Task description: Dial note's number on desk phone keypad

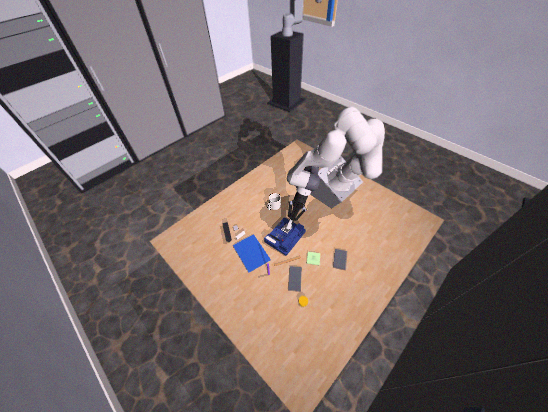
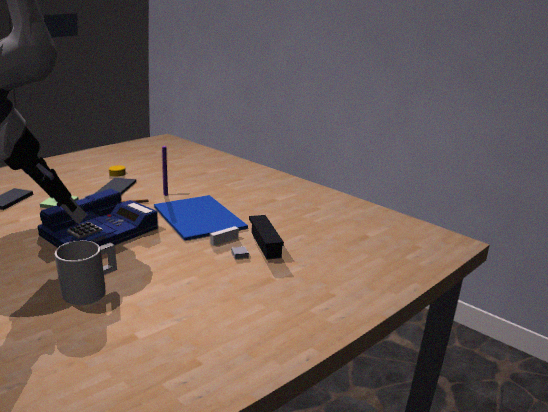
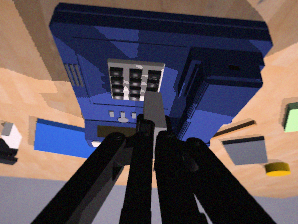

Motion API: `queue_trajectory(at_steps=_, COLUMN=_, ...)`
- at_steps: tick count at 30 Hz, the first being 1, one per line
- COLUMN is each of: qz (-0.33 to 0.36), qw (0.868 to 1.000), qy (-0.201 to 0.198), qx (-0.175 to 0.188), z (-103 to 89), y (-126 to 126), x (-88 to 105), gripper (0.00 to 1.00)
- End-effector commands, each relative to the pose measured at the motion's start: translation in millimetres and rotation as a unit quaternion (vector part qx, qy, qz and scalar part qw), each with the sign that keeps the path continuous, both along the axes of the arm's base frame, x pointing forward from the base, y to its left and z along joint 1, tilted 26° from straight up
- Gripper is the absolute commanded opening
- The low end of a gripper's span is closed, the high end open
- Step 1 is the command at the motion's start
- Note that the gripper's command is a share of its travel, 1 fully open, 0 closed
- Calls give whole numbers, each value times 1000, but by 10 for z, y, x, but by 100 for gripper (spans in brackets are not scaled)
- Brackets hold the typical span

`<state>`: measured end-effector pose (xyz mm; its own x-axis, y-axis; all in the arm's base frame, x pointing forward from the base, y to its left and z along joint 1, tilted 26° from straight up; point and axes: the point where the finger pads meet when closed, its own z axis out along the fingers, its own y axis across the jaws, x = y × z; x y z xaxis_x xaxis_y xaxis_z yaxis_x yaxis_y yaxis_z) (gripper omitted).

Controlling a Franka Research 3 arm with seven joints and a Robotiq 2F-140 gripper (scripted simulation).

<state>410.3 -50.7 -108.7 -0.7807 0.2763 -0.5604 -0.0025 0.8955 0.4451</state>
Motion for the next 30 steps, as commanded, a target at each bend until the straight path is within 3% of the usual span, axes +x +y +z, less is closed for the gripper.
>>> queue_trajectory(at_steps=1, qz=3, qw=1000, qy=-3, qx=-2, z=9, y=-5, x=-5, gripper=0)
queue_trajectory(at_steps=30, qz=3, qw=1000, qy=-3, qx=-2, z=-59, y=28, x=-1, gripper=0)
